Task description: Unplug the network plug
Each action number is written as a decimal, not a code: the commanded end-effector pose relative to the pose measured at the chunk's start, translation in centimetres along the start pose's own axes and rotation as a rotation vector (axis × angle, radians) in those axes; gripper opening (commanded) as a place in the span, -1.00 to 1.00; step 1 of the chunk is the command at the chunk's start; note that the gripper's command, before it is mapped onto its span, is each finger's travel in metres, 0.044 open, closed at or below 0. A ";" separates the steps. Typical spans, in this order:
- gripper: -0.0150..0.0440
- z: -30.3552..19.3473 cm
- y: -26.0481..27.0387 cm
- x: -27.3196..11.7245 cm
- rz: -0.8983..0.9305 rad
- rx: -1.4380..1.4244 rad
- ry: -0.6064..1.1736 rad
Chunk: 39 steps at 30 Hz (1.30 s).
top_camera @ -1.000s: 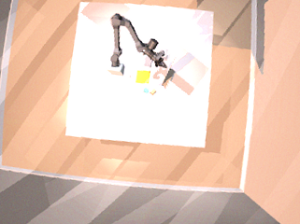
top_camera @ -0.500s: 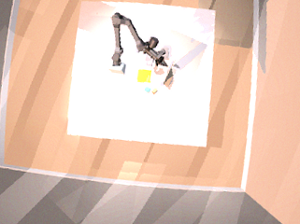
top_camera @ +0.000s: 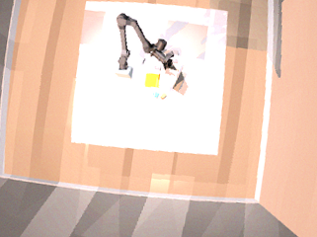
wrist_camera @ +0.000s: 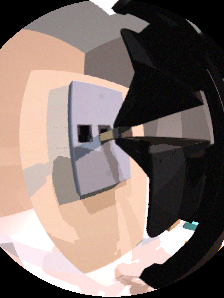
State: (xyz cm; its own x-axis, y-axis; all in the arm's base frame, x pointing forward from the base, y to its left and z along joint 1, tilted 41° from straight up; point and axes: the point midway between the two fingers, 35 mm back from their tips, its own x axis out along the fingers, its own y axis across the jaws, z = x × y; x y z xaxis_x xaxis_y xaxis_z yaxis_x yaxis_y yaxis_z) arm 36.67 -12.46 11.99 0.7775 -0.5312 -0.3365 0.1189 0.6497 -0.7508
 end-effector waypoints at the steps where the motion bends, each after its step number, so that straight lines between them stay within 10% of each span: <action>1: -0.49 -0.1 0.0 -0.3 0.001 -0.002 -0.001; 39: -0.49 -0.2 0.0 -2.2 0.001 -0.002 -0.001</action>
State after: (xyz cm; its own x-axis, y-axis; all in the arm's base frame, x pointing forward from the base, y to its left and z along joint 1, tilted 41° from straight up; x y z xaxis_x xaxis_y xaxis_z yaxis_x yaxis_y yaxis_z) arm 35.15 -11.41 12.61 0.7810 -0.5267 -0.3357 0.1129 0.6477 -0.7535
